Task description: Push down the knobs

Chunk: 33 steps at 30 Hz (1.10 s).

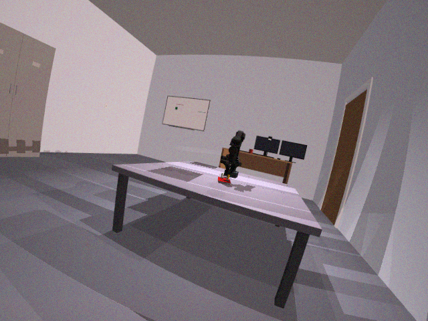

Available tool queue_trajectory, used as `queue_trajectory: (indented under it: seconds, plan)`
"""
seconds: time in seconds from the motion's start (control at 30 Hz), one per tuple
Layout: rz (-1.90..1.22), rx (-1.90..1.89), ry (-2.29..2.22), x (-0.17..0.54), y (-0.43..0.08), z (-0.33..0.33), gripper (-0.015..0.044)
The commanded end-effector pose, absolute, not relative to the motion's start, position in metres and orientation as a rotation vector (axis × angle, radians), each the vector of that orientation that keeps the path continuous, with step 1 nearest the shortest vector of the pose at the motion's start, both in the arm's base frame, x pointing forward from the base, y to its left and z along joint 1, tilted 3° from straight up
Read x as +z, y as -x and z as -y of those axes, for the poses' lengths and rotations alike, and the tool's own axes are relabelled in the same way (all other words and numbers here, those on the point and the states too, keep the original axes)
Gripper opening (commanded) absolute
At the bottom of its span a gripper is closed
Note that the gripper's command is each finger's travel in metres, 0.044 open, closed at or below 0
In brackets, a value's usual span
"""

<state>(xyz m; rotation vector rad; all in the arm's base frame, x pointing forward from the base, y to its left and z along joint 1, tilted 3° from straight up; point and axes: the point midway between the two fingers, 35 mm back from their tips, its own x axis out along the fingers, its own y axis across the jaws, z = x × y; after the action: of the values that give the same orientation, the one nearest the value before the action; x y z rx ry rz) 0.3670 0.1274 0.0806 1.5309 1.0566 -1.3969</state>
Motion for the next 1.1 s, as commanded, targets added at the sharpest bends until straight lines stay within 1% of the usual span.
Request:
queue_trajectory:
  seconds: [0.0,0.17,0.3,0.37,1.07]
  plan:
    - [-1.057,-1.397,-1.529,0.089,-0.345,-0.114,0.0315]
    - [-1.056,-1.4,-1.527,0.097,-0.29,-0.085,0.044]
    - [-1.056,-1.403,-1.525,0.093,-0.244,-0.065,0.044]
    - [-1.056,-1.404,-1.524,0.09,-0.229,-0.059,0.044]
    - [-1.056,-1.404,-1.524,0.09,-0.227,-0.058,0.044]
